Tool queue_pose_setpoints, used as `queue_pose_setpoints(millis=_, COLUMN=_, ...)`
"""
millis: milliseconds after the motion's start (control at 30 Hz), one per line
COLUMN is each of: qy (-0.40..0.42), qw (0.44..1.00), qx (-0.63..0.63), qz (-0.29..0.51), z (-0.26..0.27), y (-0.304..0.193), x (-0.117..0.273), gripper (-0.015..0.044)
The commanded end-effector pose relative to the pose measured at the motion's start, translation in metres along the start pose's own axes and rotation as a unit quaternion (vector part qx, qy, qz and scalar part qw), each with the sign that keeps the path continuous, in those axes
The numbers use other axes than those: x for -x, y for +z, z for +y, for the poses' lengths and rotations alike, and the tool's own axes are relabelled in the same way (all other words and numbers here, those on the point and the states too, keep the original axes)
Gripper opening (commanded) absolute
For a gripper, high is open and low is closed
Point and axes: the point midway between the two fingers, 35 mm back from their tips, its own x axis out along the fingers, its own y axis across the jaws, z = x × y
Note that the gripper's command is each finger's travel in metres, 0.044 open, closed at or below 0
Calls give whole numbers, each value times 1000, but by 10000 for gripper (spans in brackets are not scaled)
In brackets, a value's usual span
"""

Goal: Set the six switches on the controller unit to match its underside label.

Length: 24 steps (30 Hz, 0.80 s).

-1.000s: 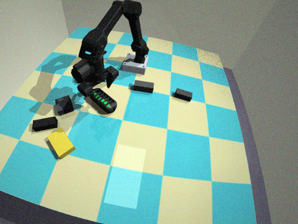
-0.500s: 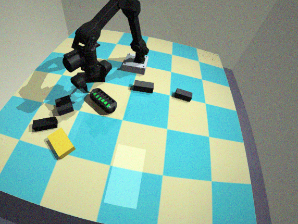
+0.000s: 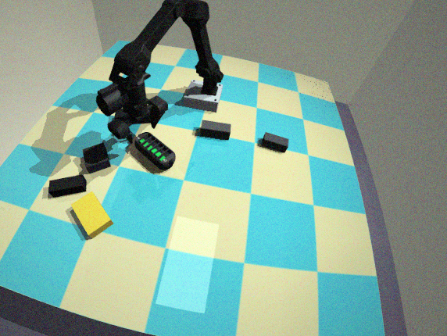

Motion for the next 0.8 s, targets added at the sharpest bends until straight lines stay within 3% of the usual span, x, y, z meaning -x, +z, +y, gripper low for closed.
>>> queue_pose_setpoints(millis=0, qy=-1, qw=1000, qx=2, qz=1, z=0, y=0, x=-7, gripper=440)
queue_pose_setpoints(millis=500, qy=-1, qw=1000, qx=2, qz=1, z=-2, y=0, x=-29, gripper=440)
queue_pose_setpoints(millis=633, qy=-1, qw=1000, qx=2, qz=1, z=-2, y=0, x=-29, gripper=335)
queue_pose_setpoints(millis=767, qy=-1, qw=1000, qx=2, qz=1, z=-2, y=0, x=-29, gripper=308)
